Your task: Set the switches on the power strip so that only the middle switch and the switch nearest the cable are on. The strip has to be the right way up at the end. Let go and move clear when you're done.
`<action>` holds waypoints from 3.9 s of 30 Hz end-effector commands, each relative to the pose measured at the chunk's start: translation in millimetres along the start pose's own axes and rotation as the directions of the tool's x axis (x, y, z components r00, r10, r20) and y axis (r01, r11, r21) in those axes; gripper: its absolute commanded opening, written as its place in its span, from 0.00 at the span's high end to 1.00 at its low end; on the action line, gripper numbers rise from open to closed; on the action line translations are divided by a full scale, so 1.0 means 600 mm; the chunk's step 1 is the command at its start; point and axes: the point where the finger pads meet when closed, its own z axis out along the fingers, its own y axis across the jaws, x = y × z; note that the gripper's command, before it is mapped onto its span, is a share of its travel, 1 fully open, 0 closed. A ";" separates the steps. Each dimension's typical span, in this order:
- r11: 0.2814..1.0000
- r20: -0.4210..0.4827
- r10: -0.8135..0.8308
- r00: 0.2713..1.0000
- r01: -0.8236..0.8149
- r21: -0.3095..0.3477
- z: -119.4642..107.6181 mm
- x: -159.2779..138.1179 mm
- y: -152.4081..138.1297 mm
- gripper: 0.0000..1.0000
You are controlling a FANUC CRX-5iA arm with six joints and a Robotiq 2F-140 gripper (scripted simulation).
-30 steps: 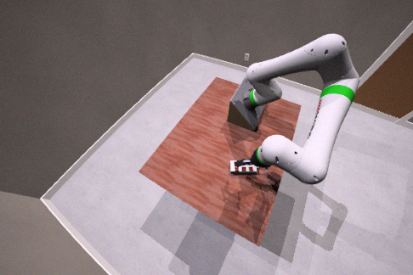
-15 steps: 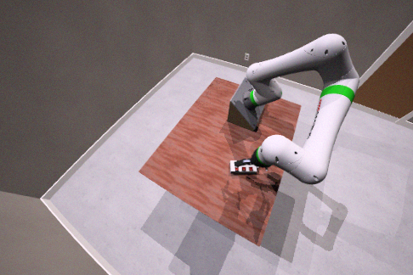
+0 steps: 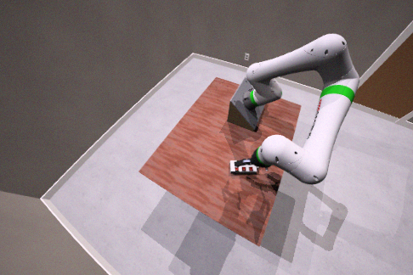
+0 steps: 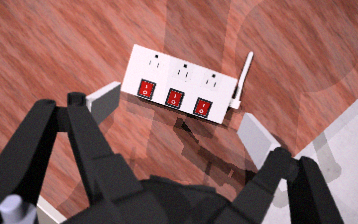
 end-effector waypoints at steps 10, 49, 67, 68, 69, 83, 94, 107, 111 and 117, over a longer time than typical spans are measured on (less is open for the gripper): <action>0.974 0.079 0.227 0.971 -0.225 -0.035 -0.030 0.044 0.000 0.00; 0.985 0.212 0.173 0.962 -0.164 -0.060 -0.050 0.090 0.000 0.00; 0.848 0.175 -0.531 0.829 0.519 0.110 -0.002 0.028 -0.014 0.00; 0.824 0.169 -0.566 0.807 0.553 0.118 0.000 0.026 -0.015 0.00; 0.800 0.163 -0.600 0.783 0.587 0.126 0.001 0.024 -0.015 0.00; 0.351 0.073 -0.936 0.344 0.915 0.196 0.004 0.021 -0.016 1.00; 0.116 0.047 -0.993 0.108 0.970 0.215 0.004 0.021 -0.016 1.00; 0.116 0.047 -0.993 0.108 0.970 0.215 0.004 0.021 -0.016 1.00; 0.116 0.047 -0.993 0.108 0.970 0.215 0.004 0.021 -0.016 1.00; 0.115 0.047 -0.993 0.107 0.970 0.215 0.004 0.021 -0.016 1.00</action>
